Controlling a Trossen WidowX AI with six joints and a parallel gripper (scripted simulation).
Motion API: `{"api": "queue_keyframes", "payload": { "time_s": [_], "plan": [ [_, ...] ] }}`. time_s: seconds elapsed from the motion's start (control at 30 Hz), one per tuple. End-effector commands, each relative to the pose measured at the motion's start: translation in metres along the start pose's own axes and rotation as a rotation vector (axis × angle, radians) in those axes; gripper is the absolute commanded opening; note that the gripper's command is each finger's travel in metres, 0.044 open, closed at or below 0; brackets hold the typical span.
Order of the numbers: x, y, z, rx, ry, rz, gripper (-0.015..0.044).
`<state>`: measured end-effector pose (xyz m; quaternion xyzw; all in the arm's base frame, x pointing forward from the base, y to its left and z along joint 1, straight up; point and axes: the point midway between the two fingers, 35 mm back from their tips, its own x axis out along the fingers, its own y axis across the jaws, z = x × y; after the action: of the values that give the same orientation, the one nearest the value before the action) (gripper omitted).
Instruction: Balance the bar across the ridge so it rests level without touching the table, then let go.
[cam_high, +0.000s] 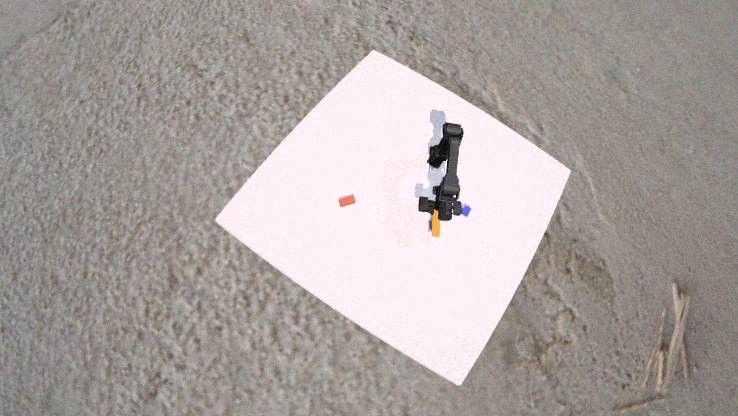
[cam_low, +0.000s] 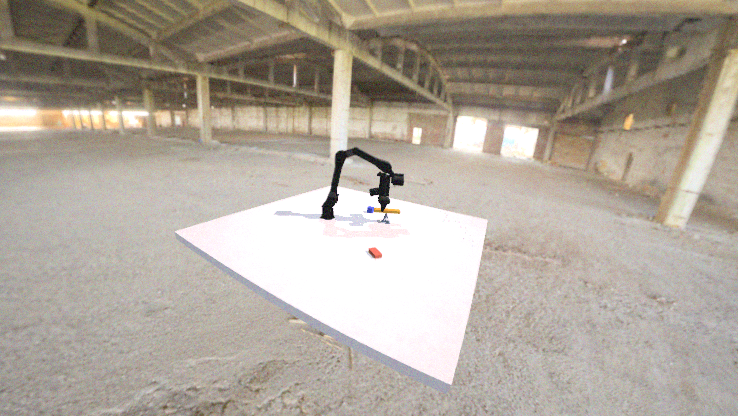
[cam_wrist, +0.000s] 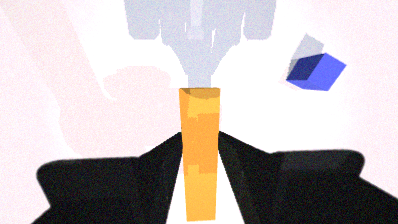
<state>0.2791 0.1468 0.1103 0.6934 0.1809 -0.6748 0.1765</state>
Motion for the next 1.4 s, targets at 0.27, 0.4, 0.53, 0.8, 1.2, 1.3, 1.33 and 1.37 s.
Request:
{"api": "queue_keyframes", "payload": {
  "time_s": [0.27, 0.4, 0.53, 0.8, 1.2, 1.3, 1.33, 1.37],
  "plan": [
    [0.0001, 0.0, 0.0001, 0.0, 0.0, 0.0, 0.0],
    [0.0001, 0.0, 0.0001, 0.0, 0.0, 0.0, 0.0],
    [0.0001, 0.0, 0.0001, 0.0, 0.0, 0.0, 0.0],
    [0.0001, 0.0, 0.0001, 0.0, 0.0, 0.0, 0.0],
    [0.0001, 0.0, 0.0001, 0.0, 0.0, 0.0, 0.0026],
    [0.0001, 0.0, 0.0001, 0.0, 0.0, 0.0, 0.0105],
    [0.0001, 0.0, 0.0001, 0.0, 0.0, 0.0, 0.0131],
    [0.0001, 0.0, 0.0001, 0.0, 0.0, 0.0, 0.0157]
  ]
}}
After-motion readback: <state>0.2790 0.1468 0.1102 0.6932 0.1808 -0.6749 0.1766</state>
